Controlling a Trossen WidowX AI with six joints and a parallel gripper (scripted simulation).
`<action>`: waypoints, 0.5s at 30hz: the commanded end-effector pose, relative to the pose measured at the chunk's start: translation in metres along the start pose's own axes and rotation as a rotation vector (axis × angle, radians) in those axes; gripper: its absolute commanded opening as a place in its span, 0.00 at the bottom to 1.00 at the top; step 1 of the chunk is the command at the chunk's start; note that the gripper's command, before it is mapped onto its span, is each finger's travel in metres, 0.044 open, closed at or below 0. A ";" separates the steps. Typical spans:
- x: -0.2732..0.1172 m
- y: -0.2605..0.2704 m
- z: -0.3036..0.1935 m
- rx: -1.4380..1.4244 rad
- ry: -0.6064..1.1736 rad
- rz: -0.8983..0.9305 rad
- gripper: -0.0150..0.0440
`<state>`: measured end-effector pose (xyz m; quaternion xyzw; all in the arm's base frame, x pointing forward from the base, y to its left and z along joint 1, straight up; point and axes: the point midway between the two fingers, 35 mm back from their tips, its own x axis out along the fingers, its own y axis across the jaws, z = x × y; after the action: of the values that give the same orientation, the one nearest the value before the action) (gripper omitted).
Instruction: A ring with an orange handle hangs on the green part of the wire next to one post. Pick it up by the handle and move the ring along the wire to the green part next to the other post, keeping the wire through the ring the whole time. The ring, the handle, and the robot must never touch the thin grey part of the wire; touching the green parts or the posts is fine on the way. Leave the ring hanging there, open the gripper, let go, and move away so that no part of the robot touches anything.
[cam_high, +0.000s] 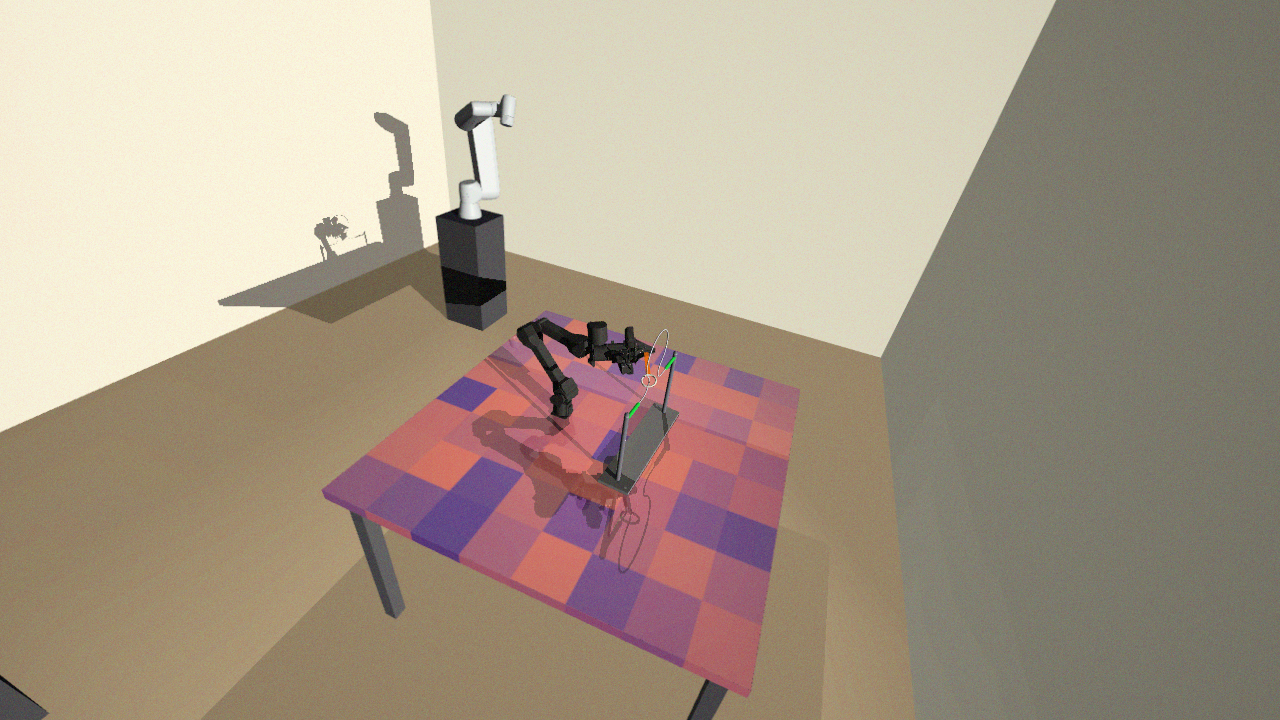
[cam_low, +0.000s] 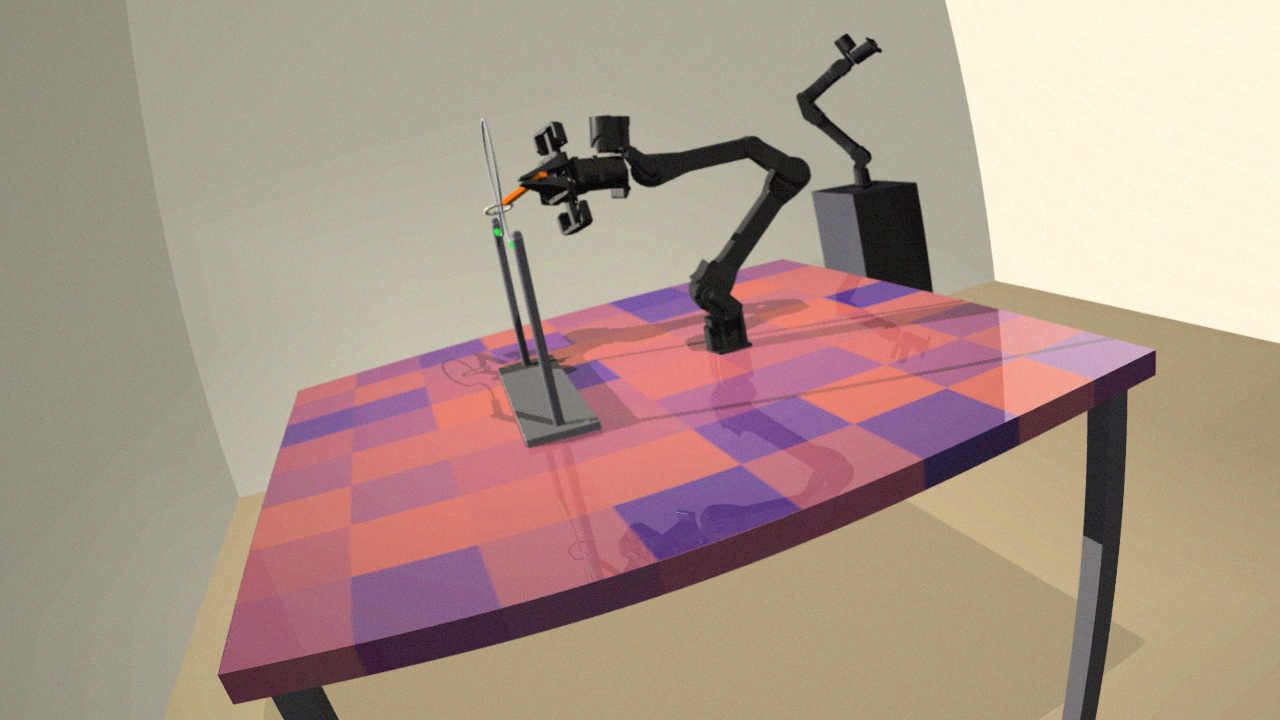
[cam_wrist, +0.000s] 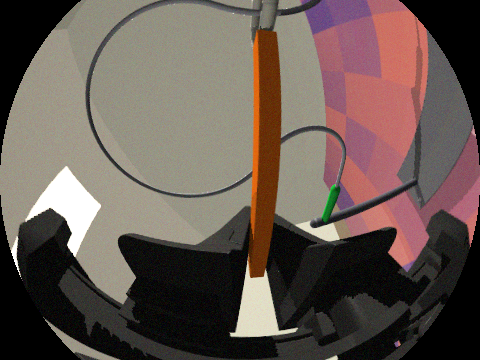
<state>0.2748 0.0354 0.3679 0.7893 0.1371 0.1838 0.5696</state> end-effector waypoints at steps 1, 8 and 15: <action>0.000 0.014 -0.001 0.056 0.007 0.036 0.00; -0.003 0.033 0.002 0.169 0.014 0.096 0.00; -0.006 0.049 0.006 0.250 0.019 0.137 0.00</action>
<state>0.2723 0.0164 0.4046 0.8530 0.1124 0.2066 0.4659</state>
